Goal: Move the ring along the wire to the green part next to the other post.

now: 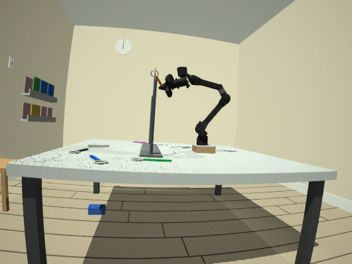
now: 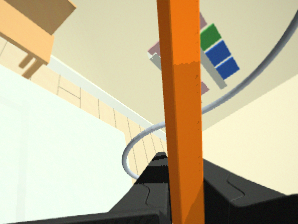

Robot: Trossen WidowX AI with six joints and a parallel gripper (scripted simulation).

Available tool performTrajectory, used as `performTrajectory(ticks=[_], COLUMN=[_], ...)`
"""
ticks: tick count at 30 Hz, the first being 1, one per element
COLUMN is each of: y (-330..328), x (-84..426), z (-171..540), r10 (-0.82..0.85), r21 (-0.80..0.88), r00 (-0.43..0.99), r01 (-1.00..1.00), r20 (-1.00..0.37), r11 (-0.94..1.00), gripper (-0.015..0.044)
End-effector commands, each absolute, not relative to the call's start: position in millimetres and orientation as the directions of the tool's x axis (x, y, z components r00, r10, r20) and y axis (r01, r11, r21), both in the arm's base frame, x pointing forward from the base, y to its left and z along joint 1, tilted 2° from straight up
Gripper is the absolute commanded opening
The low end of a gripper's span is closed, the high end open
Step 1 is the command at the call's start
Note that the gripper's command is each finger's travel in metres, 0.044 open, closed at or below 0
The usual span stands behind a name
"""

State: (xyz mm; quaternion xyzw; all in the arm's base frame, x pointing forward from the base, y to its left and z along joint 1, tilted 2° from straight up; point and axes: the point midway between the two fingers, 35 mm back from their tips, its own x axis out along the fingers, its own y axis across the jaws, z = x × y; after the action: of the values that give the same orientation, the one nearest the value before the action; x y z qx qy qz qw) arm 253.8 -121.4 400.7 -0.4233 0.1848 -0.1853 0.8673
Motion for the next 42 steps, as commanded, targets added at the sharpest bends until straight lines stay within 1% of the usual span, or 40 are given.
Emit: performTrajectory(ticks=[1, 22, 42], y=[-123, -128, -130], x=[252, 251, 251], z=[405, 415, 425], r10=[-0.495, -0.525, -0.512], r21=[-0.843, -0.956, -0.985], r00=[0.86, 0.851, 0.843], r01=[0.172, 0.171, 0.164], r20=[-0.124, 0.022, 0.163], r11=[0.51, 0.237, -0.043], gripper=[-0.015, -0.015, -0.015])
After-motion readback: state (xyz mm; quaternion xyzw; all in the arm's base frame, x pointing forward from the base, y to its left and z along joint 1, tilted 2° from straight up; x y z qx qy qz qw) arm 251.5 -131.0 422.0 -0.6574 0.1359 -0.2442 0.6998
